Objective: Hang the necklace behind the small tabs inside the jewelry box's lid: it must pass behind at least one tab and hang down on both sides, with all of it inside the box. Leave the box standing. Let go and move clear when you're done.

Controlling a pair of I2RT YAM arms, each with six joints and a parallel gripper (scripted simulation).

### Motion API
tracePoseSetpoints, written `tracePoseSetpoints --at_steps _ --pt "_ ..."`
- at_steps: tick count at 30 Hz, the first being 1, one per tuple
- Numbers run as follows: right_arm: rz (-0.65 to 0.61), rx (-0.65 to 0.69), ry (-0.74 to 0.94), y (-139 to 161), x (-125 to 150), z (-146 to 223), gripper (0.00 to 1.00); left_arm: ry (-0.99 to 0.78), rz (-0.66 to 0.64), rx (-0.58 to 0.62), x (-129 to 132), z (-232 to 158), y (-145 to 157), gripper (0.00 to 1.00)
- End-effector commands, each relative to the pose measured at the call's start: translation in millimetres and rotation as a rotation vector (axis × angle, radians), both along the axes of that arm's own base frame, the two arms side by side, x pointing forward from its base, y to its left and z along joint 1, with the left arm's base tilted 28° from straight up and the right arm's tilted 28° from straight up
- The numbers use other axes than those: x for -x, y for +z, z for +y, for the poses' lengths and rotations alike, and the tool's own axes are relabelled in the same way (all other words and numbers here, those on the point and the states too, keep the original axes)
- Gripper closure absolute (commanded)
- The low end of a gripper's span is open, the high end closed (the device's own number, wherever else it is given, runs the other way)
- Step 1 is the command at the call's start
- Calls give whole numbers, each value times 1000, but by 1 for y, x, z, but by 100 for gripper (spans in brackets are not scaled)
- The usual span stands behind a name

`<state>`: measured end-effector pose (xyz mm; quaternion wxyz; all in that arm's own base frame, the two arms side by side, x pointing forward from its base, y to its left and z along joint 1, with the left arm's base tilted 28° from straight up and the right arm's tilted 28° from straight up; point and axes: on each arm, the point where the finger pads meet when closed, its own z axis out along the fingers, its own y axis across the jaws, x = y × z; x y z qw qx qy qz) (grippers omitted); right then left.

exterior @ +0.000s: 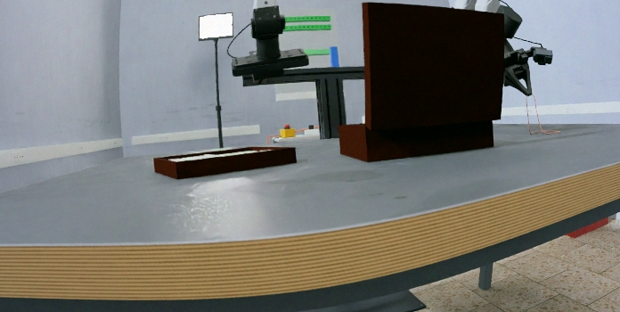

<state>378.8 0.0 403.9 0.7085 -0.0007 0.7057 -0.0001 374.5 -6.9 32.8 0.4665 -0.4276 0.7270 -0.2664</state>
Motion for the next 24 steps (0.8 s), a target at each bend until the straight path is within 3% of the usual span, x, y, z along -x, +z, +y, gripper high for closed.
tracePoseSetpoints --at_steps 1,24 --pt "-53 -4 8 21 8 4 0 6 -106 52 -6 -3 26 97" --pt "-53 -4 8 21 8 4 0 65 -239 290 15 -4 46 97"
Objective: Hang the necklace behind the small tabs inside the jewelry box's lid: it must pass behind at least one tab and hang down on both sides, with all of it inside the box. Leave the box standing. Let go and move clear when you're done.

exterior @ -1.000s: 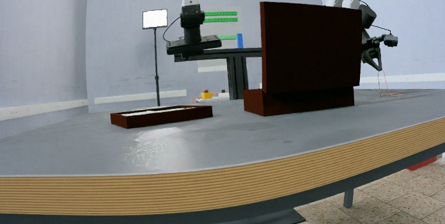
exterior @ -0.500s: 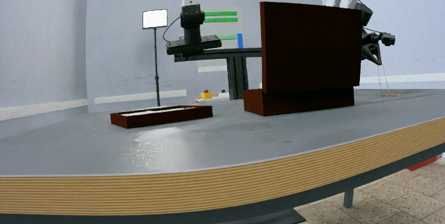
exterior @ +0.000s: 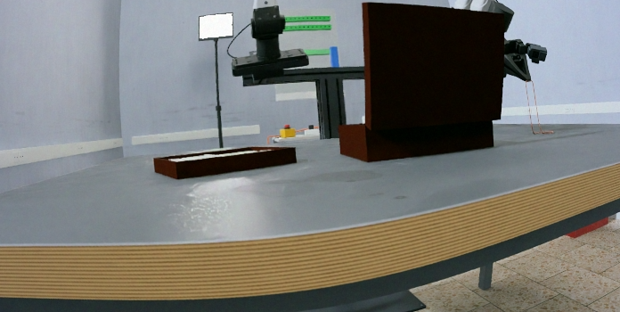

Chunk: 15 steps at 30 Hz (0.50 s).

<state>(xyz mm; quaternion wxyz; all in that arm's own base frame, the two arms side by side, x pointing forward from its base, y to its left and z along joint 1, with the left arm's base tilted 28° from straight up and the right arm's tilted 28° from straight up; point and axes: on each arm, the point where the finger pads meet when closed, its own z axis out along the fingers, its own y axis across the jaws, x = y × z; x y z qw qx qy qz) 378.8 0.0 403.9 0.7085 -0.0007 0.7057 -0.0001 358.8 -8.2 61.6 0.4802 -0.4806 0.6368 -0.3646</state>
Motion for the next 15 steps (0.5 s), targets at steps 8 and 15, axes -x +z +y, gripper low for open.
tracePoseSetpoints --at_steps 8,15 --pt "-53 -4 8 21 8 4 0 10 -146 155 10 -4 34 97" --pt "-53 -4 8 21 8 4 0 21 -119 200 16 -3 26 97"
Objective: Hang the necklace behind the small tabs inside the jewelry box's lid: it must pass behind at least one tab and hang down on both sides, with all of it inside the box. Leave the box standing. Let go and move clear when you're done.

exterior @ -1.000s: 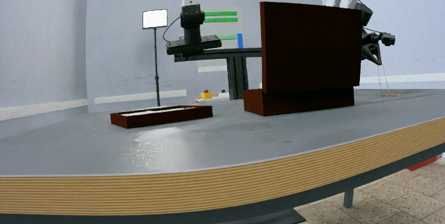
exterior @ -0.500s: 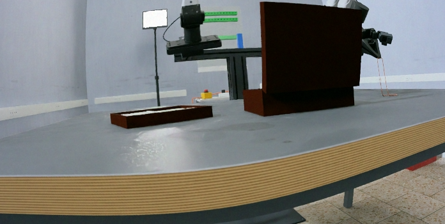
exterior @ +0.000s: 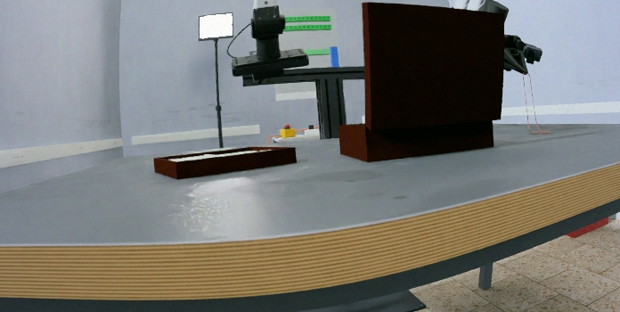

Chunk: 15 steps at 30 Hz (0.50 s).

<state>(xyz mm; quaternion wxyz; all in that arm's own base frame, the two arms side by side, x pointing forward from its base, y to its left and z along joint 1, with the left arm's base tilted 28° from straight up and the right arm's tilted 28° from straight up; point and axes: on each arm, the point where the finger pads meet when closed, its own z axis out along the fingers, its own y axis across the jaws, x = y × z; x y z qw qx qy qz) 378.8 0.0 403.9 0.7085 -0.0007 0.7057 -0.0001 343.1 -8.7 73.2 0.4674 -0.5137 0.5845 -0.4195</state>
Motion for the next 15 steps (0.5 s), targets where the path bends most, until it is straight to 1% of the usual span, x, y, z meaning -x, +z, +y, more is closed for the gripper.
tracePoseSetpoints --at_steps 1,4,15 --pt "-53 -4 8 21 8 4 0 -7 -62 44 0 -3 16 97" --pt "-53 -4 8 21 8 4 0 6 -73 0 0 1 19 97" --pt "-53 -4 8 21 8 4 0 6 -73 0 0 1 19 97"
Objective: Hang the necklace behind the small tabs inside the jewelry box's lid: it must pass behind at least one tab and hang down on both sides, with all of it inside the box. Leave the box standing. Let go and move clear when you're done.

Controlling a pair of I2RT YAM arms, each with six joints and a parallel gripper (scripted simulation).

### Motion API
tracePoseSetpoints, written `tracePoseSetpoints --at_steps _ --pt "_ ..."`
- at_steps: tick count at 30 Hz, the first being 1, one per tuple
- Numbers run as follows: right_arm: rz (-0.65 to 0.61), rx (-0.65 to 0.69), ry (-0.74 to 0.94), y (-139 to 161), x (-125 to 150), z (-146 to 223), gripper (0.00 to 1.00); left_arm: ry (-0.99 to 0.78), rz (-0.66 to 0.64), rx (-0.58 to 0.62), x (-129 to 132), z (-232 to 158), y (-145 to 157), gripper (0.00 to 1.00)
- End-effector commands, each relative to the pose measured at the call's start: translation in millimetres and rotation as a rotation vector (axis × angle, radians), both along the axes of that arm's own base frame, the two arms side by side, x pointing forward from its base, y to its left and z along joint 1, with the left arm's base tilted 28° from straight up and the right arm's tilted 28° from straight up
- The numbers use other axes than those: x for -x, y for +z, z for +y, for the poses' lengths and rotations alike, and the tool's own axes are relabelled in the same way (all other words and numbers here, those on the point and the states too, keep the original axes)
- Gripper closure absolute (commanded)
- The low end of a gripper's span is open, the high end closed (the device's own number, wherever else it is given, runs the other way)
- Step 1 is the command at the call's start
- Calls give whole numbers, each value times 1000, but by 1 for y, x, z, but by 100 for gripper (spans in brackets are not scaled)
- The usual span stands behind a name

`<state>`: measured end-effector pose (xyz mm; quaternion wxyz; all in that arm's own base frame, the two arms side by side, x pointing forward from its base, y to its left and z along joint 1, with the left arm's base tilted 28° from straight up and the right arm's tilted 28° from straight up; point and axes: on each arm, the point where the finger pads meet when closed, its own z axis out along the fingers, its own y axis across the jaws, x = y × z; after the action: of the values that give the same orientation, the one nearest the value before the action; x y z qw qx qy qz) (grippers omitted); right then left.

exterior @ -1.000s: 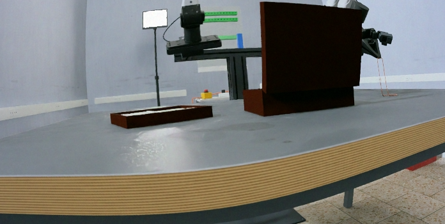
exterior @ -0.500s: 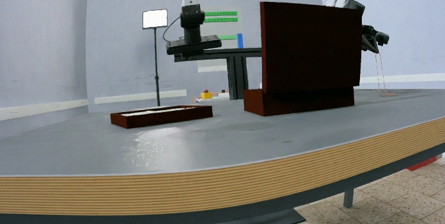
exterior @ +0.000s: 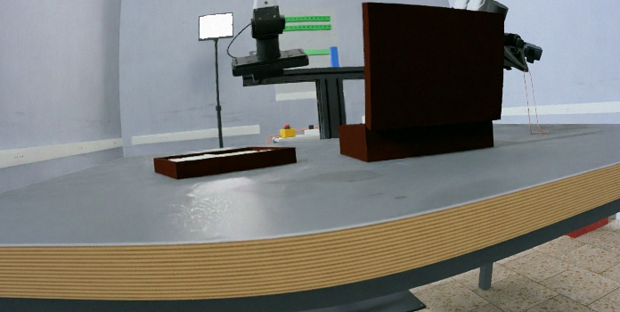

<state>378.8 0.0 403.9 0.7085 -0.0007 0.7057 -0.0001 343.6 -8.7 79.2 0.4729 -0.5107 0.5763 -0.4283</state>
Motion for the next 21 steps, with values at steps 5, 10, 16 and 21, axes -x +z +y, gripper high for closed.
tracePoseSetpoints --at_steps 5,10,16,21 --pt "-53 -4 8 21 8 4 0 5 -48 -8 0 1 13 97" --pt "-53 -4 8 21 8 4 0 5 -48 -8 0 1 13 97" --pt "-53 -4 8 21 8 4 0 11 5 -5 4 0 6 97" --pt "-53 -4 8 21 8 4 0 12 33 0 4 -3 15 97"
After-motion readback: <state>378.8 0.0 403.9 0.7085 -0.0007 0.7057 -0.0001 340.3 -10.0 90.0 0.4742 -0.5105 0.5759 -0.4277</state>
